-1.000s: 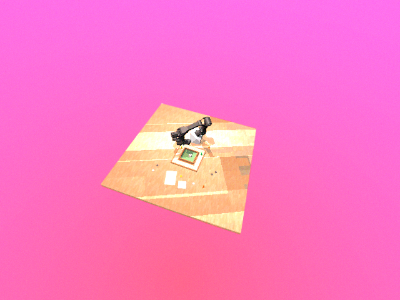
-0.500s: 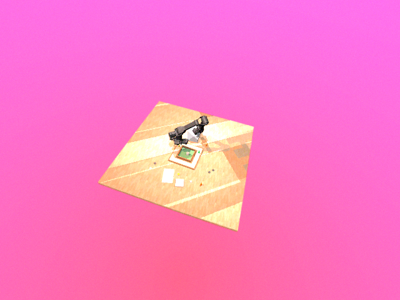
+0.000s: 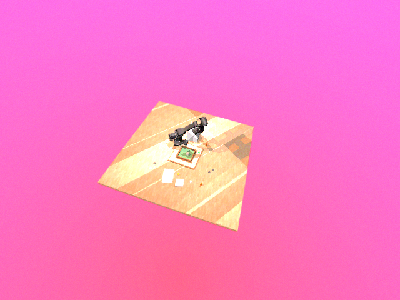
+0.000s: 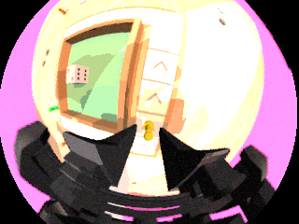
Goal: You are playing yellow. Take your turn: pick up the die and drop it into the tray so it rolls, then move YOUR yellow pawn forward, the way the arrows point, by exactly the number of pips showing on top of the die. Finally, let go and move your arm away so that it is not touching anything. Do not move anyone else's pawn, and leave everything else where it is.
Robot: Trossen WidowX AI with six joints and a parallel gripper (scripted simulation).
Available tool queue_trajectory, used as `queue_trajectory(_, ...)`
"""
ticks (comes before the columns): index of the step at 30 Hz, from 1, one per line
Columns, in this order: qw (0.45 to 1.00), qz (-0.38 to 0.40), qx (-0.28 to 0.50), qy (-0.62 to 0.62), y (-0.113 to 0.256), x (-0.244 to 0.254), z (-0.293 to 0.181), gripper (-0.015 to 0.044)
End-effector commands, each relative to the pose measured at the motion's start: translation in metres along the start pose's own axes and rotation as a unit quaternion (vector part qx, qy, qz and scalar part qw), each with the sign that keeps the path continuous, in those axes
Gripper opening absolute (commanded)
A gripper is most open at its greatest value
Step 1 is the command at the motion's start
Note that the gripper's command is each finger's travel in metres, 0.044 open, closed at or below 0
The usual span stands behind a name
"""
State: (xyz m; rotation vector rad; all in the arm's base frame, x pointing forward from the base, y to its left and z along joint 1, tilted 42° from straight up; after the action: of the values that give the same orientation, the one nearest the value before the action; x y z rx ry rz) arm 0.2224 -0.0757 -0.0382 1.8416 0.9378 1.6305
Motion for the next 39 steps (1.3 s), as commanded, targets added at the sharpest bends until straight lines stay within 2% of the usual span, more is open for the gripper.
queue_trajectory(1,1.000,0.001,-0.002,-0.001,-0.001,0.000,0.000,0.0095)
queue_trajectory(2,1.000,0.001,-0.002,-0.001,-0.001,0.000,0.000,0.0069)
queue_trajectory(12,1.000,0.001,-0.002,-0.001,-0.001,0.000,0.000,0.0000)
queue_trajectory(15,1.000,0.000,-0.002,-0.002,0.008,-0.001,0.002,0.0000)
queue_trajectory(32,1.000,-0.002,-0.001,-0.002,0.123,-0.003,-0.003,0.0000)
queue_trajectory(39,1.000,-0.003,-0.002,-0.003,0.118,-0.002,0.010,0.0000)
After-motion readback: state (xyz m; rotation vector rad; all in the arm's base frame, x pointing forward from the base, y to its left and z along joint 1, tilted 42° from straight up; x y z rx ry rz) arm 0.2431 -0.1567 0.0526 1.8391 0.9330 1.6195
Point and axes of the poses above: the point midway between the two fingers, 35 mm back from their tips, its own y axis back along the fingers, its own x axis across the jaws, z = x × y, the point moved 9 cm from there along y, back along the fingers, and after that the axes turned 11 degrees about -y, right-handed, at the moved point
